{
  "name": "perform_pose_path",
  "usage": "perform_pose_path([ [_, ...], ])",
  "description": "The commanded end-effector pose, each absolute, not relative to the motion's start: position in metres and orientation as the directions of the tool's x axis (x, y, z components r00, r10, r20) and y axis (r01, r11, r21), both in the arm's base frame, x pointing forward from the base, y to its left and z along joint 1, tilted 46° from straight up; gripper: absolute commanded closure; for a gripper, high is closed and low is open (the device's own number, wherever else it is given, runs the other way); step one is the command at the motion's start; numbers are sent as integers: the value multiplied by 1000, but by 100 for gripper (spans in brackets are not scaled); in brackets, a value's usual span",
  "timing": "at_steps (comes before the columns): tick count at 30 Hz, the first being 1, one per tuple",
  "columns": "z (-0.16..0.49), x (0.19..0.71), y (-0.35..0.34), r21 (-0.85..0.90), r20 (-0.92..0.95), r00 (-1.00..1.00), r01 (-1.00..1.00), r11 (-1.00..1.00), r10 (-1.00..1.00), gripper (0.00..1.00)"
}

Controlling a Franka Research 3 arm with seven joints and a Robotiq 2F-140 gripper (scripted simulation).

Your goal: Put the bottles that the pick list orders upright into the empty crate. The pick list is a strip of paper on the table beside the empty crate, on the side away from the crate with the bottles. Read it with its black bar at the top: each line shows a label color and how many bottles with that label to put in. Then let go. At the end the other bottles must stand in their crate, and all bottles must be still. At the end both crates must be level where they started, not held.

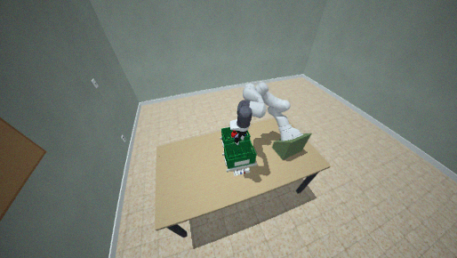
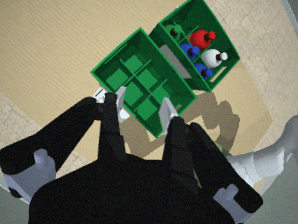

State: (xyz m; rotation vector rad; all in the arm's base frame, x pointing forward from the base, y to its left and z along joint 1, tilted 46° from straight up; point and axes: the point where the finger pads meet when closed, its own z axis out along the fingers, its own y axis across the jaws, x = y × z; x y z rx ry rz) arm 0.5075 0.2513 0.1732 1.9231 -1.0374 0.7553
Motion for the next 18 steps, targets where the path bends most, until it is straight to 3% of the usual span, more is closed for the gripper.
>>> perform_pose_path([
  [1,168,508,259,477,719,611,-780,-405,-331,62],
  [18,121,487,302,642,540,818,-552,-532,-197,62],
])
